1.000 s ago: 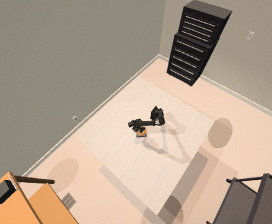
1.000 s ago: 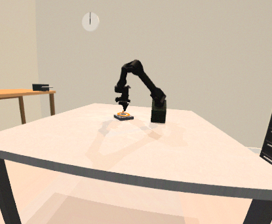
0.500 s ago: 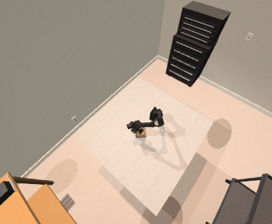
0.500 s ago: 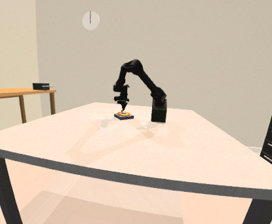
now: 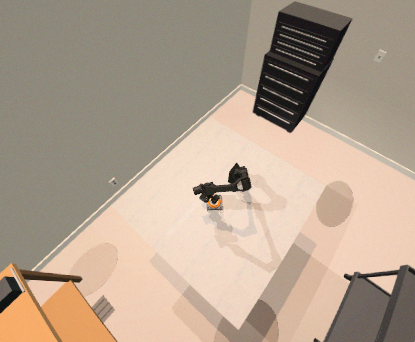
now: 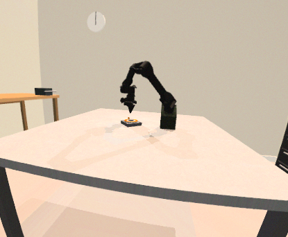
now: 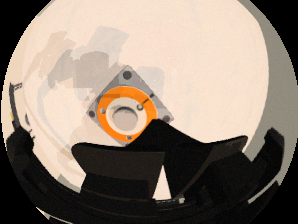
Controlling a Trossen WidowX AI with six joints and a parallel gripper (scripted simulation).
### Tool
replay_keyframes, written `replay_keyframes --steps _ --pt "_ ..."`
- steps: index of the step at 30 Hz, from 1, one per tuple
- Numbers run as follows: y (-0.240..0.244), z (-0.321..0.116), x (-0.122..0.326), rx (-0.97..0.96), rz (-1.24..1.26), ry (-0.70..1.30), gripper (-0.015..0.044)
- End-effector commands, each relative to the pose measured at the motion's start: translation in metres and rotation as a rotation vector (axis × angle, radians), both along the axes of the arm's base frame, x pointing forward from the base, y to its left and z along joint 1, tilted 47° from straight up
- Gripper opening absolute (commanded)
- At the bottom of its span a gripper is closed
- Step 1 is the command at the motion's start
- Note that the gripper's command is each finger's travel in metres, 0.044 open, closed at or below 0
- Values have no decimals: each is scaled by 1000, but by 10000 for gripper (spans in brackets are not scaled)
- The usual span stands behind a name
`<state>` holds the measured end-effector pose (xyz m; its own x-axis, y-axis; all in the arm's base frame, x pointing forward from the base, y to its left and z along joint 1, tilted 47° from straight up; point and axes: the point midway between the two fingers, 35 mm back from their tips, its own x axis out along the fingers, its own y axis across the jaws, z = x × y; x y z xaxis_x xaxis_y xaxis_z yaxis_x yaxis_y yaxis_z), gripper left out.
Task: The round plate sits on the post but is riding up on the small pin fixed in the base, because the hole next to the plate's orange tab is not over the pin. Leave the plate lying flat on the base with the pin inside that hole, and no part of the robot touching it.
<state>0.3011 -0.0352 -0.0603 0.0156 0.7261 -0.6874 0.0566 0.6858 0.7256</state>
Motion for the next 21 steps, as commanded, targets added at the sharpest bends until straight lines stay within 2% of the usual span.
replay_keyframes --steps 1,21 --pt "-10 10 0 -9 4 -10 0" --pt "-4 3 0 -2 -3 -4 0"
